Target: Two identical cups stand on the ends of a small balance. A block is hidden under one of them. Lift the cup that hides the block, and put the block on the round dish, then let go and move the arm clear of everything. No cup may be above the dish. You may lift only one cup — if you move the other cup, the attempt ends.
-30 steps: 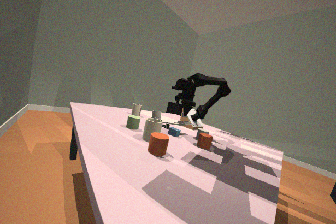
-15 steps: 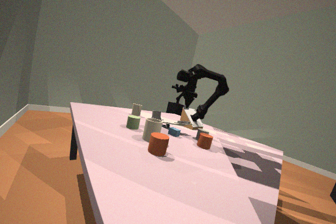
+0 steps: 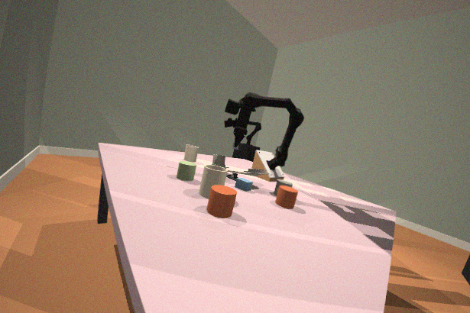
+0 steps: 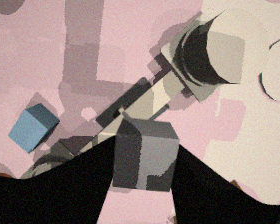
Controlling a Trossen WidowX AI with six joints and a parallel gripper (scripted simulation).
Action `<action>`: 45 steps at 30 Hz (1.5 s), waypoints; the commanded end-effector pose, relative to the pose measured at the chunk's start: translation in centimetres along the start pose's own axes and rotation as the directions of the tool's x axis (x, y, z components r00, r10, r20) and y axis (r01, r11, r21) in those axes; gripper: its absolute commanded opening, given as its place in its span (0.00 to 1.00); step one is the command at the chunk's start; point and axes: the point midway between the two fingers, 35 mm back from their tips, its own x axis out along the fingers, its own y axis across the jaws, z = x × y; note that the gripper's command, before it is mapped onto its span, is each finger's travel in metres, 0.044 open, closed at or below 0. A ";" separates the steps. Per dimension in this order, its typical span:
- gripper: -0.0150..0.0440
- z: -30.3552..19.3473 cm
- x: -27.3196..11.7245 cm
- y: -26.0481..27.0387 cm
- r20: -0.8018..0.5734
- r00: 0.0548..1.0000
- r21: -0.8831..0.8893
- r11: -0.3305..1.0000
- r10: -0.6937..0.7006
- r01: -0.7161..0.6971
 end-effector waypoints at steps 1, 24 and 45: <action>0.25 1.7 0.9 -2.8 0.005 1.000 -0.002 1.000 -0.008 0.008; 0.25 6.5 9.0 -22.1 -0.054 0.998 0.011 1.000 0.008 -0.007; 0.25 6.3 13.2 -22.1 -0.054 0.998 0.010 1.000 0.009 -0.008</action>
